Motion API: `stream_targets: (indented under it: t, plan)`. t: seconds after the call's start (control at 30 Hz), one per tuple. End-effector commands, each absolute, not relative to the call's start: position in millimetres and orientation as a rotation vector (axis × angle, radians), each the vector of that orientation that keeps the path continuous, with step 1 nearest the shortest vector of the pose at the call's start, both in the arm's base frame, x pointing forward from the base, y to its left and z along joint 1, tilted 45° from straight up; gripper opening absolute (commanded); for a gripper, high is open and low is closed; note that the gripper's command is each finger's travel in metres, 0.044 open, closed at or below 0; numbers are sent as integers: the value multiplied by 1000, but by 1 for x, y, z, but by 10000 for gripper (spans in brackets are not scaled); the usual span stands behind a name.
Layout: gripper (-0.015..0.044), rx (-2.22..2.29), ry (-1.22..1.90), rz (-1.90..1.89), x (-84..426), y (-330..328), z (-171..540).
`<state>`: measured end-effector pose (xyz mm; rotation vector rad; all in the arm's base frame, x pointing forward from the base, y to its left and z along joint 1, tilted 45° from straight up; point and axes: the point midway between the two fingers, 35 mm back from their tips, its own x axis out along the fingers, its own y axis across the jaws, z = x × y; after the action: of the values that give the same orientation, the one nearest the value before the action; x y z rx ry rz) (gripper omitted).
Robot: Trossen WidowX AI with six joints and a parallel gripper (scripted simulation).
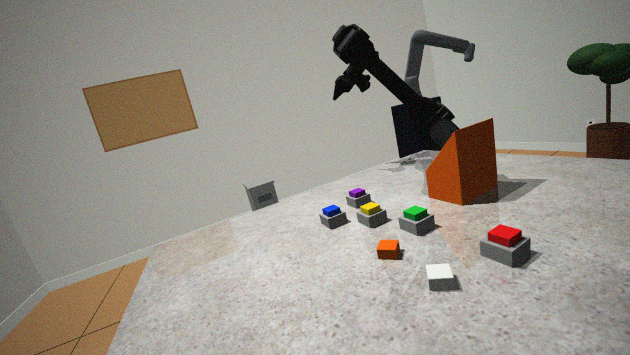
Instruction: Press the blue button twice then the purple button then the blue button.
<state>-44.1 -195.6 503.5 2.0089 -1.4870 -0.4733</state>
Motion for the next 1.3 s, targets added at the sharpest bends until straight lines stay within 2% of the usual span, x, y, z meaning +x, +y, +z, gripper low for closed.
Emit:
stream_targets:
  t: [0.0,0.33,0.73,0.97,1.27]
  plan:
    - [400,2008,-1484,-473,-44,-197,503]
    - [400,1999,-1300,-581,-25,-270,460]
    - [400,1960,-781,-997,74,-334,352]
    - [400,1775,-267,-1217,149,-323,279]
    - [400,1268,479,-1295,226,-262,197]
